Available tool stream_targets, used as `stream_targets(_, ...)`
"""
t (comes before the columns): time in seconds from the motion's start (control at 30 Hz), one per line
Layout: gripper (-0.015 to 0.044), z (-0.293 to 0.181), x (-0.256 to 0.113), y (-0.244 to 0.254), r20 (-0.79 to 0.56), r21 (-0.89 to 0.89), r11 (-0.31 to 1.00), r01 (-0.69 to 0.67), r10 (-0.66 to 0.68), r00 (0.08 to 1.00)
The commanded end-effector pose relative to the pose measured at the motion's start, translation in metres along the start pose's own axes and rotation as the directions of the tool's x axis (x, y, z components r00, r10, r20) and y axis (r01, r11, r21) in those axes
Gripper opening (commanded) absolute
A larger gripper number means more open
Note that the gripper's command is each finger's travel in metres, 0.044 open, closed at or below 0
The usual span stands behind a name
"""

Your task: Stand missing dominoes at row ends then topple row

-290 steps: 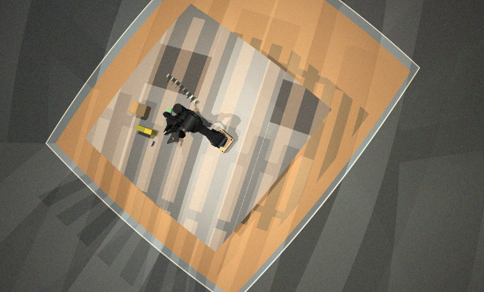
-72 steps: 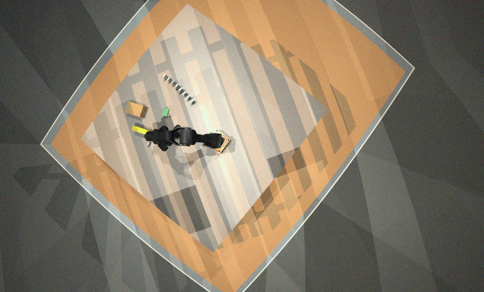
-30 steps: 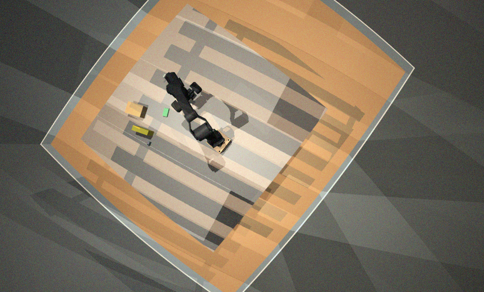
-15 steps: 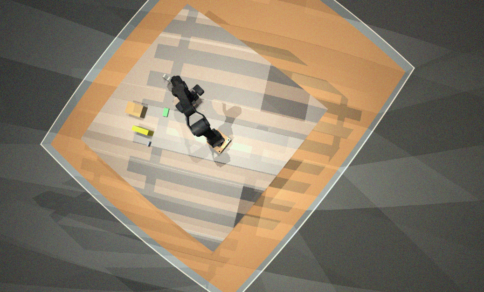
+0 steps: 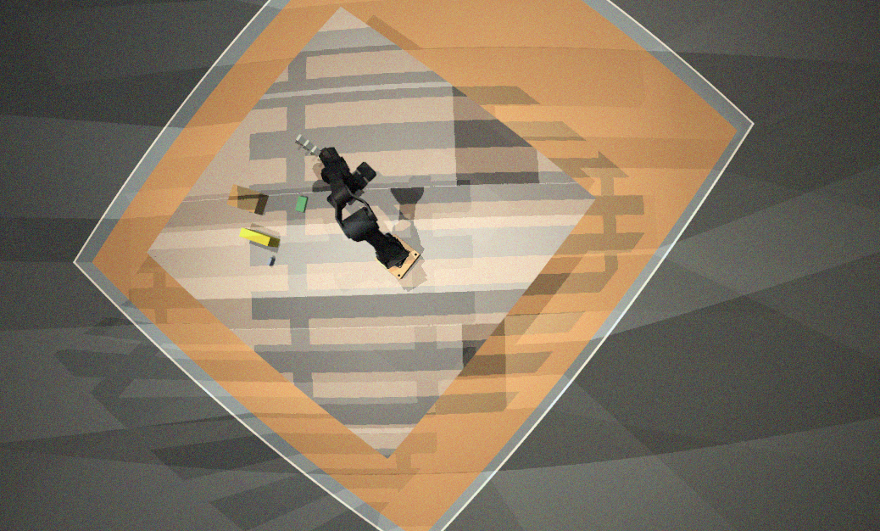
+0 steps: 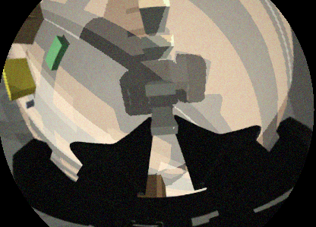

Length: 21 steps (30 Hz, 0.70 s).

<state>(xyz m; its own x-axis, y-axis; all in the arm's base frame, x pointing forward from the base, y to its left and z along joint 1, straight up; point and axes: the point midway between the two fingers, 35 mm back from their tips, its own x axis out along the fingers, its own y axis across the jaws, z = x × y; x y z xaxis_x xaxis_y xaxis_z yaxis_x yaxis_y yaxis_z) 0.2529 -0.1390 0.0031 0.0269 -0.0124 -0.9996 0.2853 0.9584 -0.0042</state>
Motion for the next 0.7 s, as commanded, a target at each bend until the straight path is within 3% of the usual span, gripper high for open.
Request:
stream_targets(0.0,0.0107,-0.0008,0.0032,-0.0002,-0.001,-0.003,1.0,0.002,-0.002,1.0)
stream_targets(0.2,0.0107,-0.0008,0.0032,-0.0002,-0.001,-0.003,1.0,0.002,-0.002,1.0)
stream_targets(0.6,0.0422,-0.0008,0.0032,-0.0002,-0.001,-0.003,1.0,0.002,-0.002,1.0)
stream_targets(0.67,0.044,-0.0008,0.0032,-0.0002,-0.001,-0.003,1.0,0.002,-0.002,1.0)
